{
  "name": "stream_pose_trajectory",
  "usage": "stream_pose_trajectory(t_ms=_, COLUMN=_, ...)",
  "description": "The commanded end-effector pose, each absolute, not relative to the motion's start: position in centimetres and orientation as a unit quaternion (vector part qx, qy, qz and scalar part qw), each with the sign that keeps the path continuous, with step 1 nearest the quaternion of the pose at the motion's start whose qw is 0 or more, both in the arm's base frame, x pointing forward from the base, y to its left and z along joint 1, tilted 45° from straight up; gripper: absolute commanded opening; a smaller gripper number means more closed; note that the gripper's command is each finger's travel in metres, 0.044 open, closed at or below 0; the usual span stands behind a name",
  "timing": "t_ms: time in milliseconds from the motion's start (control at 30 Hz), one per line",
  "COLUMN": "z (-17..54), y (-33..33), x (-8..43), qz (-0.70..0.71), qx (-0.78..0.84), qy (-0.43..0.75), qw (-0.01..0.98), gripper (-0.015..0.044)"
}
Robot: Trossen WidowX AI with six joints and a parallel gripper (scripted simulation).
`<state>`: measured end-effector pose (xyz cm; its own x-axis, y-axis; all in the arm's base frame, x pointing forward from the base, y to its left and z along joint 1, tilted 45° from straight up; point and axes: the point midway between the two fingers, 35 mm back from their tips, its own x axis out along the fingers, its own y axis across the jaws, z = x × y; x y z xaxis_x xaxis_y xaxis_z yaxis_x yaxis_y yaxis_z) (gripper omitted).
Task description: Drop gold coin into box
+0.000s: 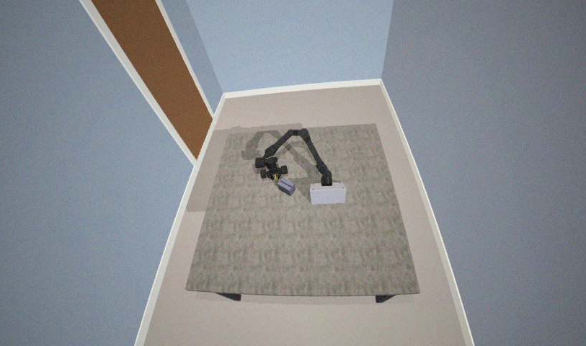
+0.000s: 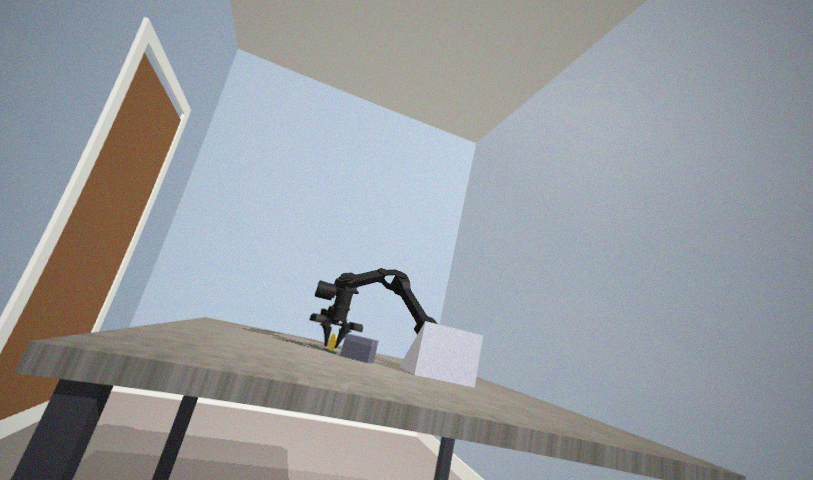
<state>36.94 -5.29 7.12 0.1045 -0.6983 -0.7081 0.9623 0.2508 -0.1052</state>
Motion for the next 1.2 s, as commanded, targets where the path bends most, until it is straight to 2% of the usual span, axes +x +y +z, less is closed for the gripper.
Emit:
stream_pose_trajectory(t_ms=0, z=6.7, y=-5.7, x=36.8, qz=-0.581, qx=0.193, qy=0.336, qw=0.716, gripper=0.0161)
stream_pose_trajectory(t_ms=200, z=6.7, y=-5.7, x=36.8, qz=-0.581, qx=0.193, qy=0.336, qw=0.716, gripper=0.0003)
stream_pose_trajectory(t_ms=1167, z=10.1, y=-2.1, x=36.7, qz=-0.579, qx=0.195, qy=0.339, qw=0.715, gripper=0.0)
